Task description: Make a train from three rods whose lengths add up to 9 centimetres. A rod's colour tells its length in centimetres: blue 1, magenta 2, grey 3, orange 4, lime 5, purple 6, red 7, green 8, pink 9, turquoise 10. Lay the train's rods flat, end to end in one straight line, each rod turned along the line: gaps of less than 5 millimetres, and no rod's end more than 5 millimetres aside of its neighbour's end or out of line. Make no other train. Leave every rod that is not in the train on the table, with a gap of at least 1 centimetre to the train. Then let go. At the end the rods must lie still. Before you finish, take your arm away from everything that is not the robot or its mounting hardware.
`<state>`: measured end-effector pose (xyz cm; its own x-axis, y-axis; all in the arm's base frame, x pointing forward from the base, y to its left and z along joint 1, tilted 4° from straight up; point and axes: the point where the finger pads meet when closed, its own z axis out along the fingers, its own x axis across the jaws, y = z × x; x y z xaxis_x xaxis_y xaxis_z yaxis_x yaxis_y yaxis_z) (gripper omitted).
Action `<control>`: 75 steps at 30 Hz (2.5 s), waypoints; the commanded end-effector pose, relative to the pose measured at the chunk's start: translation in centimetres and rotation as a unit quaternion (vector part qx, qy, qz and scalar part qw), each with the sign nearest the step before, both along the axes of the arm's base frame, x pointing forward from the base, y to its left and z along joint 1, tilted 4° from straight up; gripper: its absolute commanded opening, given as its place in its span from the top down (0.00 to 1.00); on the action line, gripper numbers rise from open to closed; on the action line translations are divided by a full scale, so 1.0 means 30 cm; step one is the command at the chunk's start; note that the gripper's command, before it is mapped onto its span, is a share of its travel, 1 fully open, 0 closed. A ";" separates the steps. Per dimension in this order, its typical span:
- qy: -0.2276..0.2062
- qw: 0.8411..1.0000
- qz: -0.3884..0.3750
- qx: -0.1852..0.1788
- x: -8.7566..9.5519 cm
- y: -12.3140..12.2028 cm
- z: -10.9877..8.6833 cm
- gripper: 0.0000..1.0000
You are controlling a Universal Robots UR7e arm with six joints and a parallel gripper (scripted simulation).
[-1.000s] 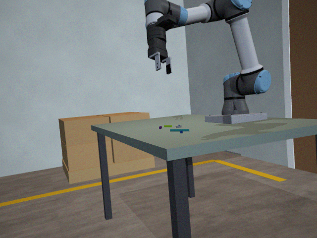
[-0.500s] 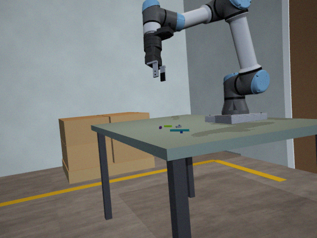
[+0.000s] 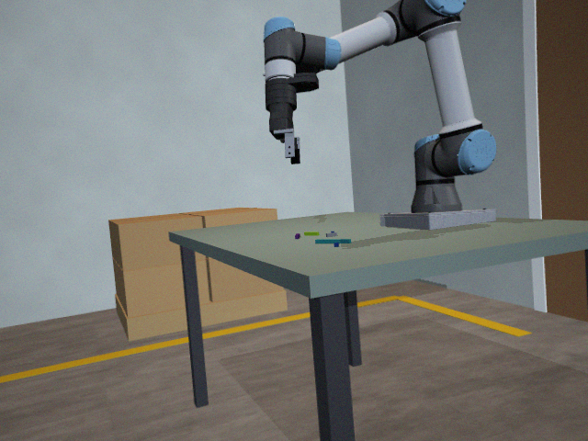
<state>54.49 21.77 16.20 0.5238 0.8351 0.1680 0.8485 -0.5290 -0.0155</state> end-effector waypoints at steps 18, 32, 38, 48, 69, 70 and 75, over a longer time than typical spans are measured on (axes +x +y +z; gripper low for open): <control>-0.018 0.965 0.256 -0.059 -0.187 -0.425 -0.113 0.00; -0.013 0.915 0.395 -0.080 -0.325 -0.629 -0.178 0.00; -0.011 0.896 0.435 -0.084 -0.369 -0.684 -0.198 0.00; -0.001 0.836 0.542 -0.089 -0.495 -0.816 -0.252 0.00; 0.009 0.763 0.641 -0.085 -0.627 -0.921 -0.308 0.00; 0.010 0.761 0.643 -0.084 -0.629 -0.923 -0.310 0.00; 0.010 0.757 0.648 -0.084 -0.636 -0.927 -0.312 0.00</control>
